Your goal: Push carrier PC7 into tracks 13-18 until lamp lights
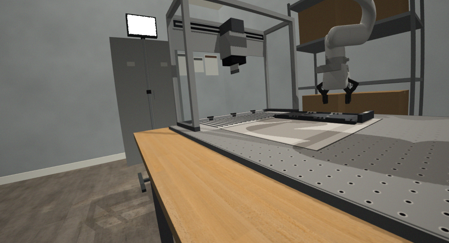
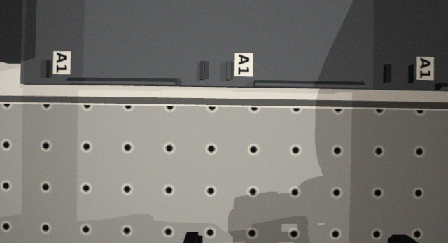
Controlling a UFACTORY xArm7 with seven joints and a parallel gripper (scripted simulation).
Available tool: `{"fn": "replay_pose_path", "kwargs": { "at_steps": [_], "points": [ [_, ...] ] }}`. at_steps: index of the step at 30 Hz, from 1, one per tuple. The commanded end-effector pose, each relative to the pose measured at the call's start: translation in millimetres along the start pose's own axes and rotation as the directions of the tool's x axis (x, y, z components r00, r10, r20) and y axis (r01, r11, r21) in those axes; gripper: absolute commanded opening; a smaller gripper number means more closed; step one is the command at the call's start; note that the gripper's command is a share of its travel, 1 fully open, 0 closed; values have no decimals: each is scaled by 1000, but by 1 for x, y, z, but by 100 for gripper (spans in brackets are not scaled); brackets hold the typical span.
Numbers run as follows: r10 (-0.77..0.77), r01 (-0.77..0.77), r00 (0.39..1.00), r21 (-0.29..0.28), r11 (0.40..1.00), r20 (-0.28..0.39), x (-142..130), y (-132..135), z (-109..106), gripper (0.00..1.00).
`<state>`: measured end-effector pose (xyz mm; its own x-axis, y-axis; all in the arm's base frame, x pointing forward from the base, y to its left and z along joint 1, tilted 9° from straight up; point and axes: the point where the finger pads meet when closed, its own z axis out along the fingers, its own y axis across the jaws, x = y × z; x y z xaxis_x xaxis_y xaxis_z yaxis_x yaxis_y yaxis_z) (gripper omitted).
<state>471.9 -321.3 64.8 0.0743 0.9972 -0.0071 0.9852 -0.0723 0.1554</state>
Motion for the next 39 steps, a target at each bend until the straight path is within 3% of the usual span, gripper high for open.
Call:
{"fn": "replay_pose_path", "kwargs": {
  "at_steps": [1, 39],
  "points": [
    [0, 0, 1000, -4, 1000, 3, -1, 1, -10, 100],
    [0, 0, 1000, -4, 1000, 3, -1, 1, -63, 100]
  ]
}}
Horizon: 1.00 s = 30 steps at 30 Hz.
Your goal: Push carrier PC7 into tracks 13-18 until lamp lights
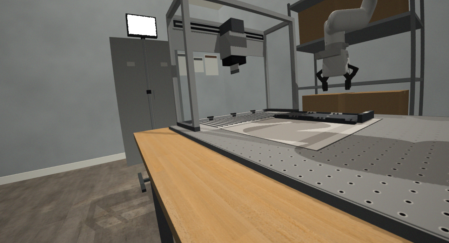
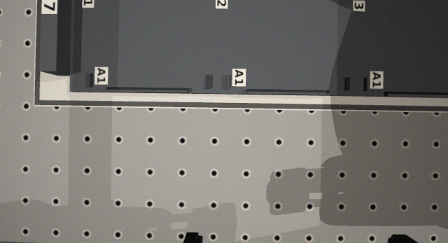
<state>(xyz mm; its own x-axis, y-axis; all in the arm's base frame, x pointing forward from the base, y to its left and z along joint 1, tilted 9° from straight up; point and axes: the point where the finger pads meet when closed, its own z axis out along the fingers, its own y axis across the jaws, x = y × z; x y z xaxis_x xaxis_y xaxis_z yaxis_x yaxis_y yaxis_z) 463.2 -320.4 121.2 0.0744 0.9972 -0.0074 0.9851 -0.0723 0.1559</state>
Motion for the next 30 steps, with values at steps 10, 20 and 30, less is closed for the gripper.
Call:
{"fn": "replay_pose_path", "kwargs": {
  "at_steps": [10, 20, 30],
  "points": [
    [0, 0, 1000, -4, 1000, 2, -1, 1, -21, 100],
    [0, 0, 1000, -4, 1000, 2, -1, 1, -21, 100],
    [327, -327, 945, -4, 945, 1, 29, -39, -21, 82]
  ]
}}
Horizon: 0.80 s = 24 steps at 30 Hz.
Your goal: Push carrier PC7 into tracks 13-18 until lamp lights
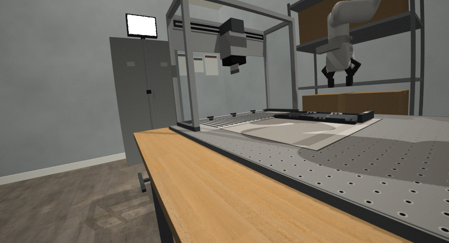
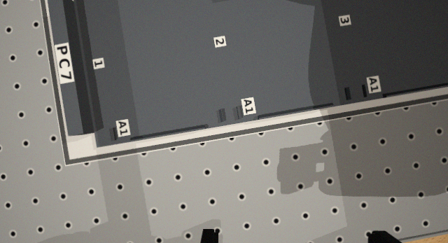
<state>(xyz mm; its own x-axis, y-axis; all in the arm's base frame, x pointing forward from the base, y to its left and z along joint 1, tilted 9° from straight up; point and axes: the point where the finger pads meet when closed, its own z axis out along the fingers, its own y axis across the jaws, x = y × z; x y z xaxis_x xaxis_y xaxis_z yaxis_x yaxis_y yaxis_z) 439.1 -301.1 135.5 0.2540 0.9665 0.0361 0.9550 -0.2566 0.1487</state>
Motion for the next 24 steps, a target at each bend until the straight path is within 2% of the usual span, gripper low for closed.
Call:
{"fn": "replay_pose_path", "kwargs": {
  "at_steps": [1, 7, 12, 17, 19, 24],
  "points": [
    [146, -146, 989, -12, 989, 14, 9, -18, -3, 82],
    [308, -308, 951, -14, 951, 12, 20, -40, -2, 82],
    [461, -461, 887, -16, 887, 9, 31, -63, -2, 82],
    [602, -602, 798, -17, 798, 7, 42, -85, -1, 82],
    [602, -602, 798, -17, 798, 7, 42, -85, -1, 82],
    [726, -726, 687, -18, 687, 4, 53, -108, -1, 82]
  ]
}}
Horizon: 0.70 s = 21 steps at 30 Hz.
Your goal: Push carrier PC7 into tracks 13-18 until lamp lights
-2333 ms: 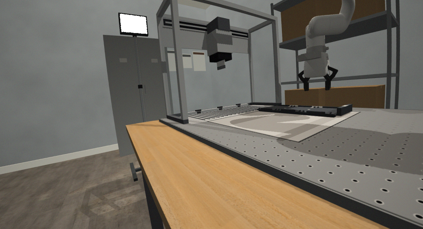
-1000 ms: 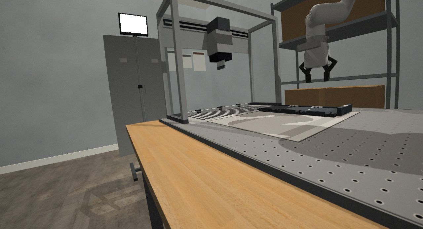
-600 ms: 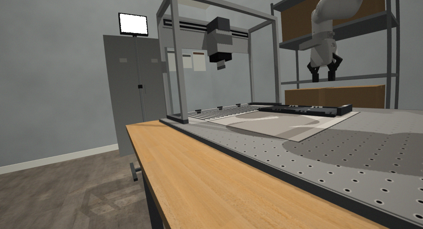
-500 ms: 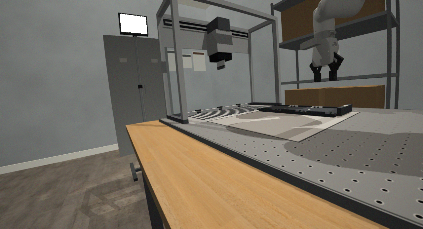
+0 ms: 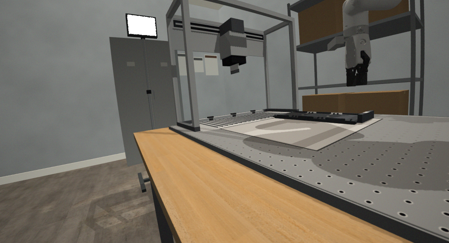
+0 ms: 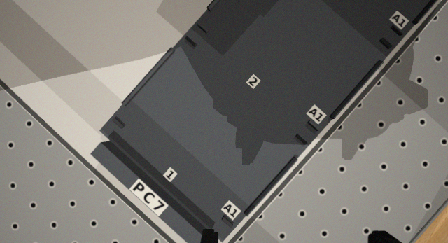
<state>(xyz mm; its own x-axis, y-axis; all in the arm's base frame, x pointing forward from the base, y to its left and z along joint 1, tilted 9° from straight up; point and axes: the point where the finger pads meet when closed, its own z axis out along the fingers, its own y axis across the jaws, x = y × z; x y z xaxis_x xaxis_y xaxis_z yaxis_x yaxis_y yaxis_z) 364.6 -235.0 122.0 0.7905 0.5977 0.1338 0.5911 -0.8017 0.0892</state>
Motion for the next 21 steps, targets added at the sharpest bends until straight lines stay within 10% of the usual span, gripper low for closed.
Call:
{"fn": "replay_pose_path", "kwargs": {
  "at_steps": [1, 21],
  "points": [
    [175, -174, 984, -25, 984, 16, -5, -24, -2, 82],
    [654, -654, 756, -29, 756, 1, -24, -112, -1, 82]
  ]
}}
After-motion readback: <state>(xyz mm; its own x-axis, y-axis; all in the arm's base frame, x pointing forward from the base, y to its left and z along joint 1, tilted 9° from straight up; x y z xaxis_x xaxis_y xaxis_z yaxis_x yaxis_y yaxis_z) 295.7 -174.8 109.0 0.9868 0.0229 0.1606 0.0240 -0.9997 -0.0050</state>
